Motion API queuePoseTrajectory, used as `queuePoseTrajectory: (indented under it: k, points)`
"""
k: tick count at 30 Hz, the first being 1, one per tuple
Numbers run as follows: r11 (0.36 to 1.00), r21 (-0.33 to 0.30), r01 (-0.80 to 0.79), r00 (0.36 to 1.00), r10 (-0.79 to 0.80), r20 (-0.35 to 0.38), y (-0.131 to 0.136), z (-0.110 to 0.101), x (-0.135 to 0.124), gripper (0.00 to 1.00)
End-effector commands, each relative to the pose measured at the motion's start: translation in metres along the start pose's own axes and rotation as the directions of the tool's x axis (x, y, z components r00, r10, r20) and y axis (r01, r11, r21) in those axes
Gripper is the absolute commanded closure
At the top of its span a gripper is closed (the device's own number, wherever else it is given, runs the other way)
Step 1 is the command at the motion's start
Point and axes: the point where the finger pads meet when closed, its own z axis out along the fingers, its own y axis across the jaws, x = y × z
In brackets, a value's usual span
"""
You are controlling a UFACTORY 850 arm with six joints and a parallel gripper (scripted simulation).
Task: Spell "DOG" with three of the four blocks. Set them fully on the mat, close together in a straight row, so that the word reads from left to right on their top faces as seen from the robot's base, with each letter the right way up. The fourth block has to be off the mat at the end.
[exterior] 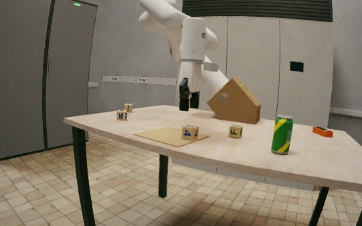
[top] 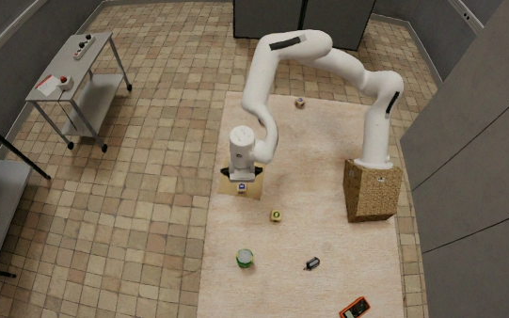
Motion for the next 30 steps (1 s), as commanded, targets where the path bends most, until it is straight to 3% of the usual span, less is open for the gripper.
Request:
queuePoseTrajectory:
  k: [1,13,26,28,30]
  points:
    - [0.998,-0.001,0.058,0.998,-0.058,-0.004,0.002,-0.002,-0.008,0.00]
    - [0.947,-0.005,0.321,0.947,-0.321,-0.014,0.005,-0.003,-0.047,0.00]
    - [0.756,-0.020,0.654,0.756,-0.654,-0.022,0.004,-0.004,-0.102,0.00]
    - [0.756,-0.020,0.654,0.756,-0.654,-0.022,0.004,-0.004,-0.102,0.00]
    - [0.687,-0.025,0.726,0.686,-0.727,-0.022,0.002,-0.004,-0.116,0.00]
